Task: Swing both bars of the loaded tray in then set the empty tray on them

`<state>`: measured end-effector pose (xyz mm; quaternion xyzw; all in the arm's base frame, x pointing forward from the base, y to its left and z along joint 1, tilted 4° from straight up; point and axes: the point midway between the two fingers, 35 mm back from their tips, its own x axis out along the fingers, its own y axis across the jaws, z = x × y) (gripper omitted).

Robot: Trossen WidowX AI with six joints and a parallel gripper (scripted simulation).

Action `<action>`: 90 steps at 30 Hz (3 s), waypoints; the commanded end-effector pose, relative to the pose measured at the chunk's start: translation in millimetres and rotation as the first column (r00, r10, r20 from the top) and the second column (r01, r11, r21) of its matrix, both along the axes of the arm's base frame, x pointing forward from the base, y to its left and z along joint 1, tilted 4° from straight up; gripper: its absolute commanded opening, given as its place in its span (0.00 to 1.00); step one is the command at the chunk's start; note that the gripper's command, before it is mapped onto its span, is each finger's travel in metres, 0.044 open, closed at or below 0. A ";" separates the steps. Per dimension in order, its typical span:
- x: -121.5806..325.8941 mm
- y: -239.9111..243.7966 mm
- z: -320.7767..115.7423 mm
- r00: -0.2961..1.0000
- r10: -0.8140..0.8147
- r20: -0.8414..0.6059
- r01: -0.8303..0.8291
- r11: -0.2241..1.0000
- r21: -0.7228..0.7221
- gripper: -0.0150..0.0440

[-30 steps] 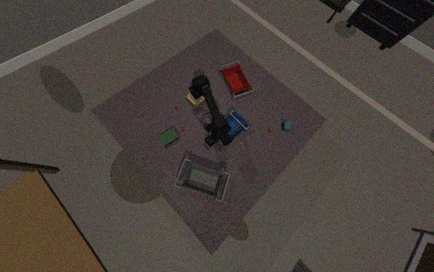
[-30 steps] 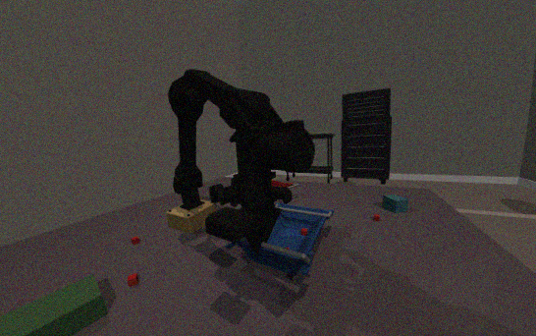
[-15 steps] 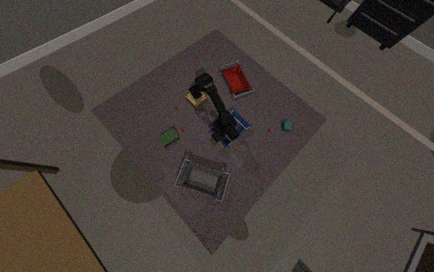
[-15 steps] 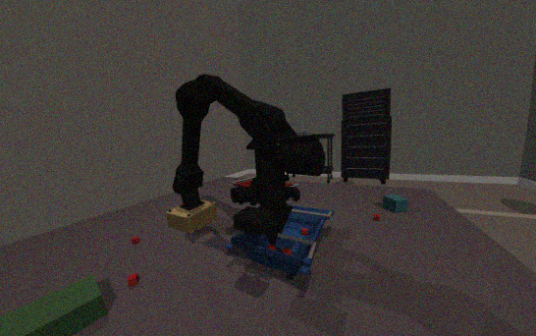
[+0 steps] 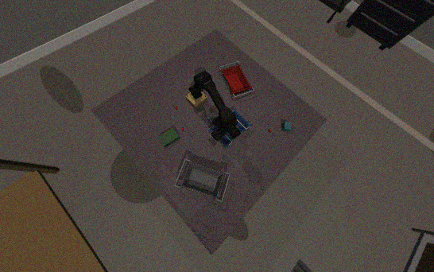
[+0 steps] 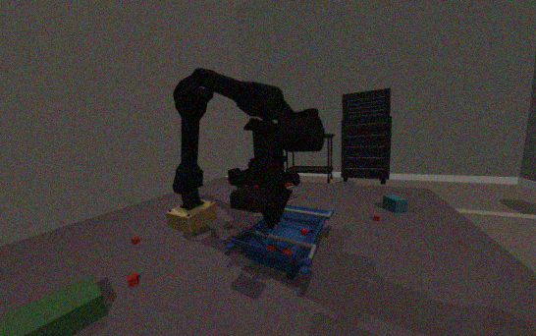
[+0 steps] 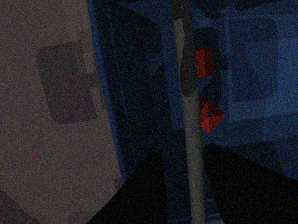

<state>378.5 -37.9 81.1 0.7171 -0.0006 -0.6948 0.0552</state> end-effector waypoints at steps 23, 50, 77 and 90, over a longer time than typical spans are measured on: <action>0.0 0.0 -1.5 1.000 0.000 -0.002 0.000 1.000 0.000 0.25; -0.4 0.0 -1.3 1.000 0.000 -0.004 0.000 1.000 0.000 0.25; -0.4 0.0 -1.3 1.000 0.000 -0.004 0.000 1.000 0.000 0.25; 0.2 0.5 4.9 1.000 0.000 -0.004 0.000 1.000 0.000 0.61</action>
